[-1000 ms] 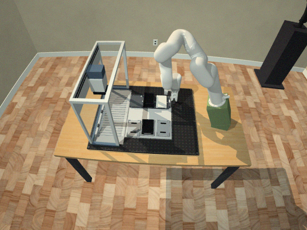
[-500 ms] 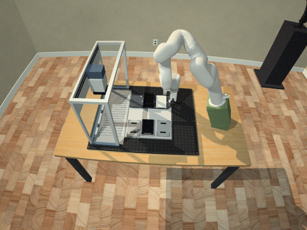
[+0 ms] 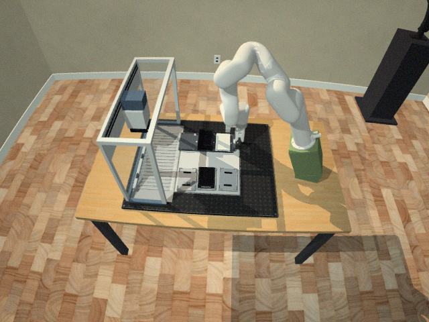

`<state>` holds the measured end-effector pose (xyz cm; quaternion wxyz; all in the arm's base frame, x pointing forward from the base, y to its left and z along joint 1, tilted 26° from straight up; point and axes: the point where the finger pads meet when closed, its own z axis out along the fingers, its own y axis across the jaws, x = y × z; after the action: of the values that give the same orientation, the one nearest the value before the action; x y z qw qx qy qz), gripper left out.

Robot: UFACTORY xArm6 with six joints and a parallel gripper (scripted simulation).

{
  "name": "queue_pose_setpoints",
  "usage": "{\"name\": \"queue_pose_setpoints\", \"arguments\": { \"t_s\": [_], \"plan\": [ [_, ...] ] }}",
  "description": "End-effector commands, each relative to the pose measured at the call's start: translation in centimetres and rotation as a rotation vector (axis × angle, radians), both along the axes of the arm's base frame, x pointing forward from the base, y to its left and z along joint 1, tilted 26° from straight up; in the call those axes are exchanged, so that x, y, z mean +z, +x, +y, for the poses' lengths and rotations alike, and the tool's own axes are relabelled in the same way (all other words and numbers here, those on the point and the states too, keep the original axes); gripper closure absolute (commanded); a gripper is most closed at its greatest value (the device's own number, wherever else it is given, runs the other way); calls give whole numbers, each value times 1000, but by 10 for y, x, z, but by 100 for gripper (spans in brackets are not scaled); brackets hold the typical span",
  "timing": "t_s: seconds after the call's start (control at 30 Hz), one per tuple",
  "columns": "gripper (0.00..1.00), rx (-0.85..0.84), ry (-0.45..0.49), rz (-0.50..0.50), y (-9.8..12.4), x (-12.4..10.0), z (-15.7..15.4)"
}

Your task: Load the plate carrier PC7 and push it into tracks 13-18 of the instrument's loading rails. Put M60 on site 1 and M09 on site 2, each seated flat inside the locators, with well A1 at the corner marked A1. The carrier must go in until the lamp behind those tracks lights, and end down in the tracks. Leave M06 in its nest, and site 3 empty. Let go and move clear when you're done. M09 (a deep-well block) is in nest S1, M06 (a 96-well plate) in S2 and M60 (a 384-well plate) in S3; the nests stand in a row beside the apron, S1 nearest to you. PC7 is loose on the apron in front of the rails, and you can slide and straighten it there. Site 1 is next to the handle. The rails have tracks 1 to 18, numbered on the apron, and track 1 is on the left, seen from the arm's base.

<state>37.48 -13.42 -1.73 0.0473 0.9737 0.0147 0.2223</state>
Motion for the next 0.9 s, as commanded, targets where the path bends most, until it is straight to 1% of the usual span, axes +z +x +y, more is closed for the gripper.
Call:
{"name": "queue_pose_setpoints", "arguments": {
  "t_s": [0.0, 0.87],
  "plan": [
    [18, 0, 0, -1, 4, 2, 0],
    [18, 0, 0, -2, 24, 12, 1]
  ]
}}
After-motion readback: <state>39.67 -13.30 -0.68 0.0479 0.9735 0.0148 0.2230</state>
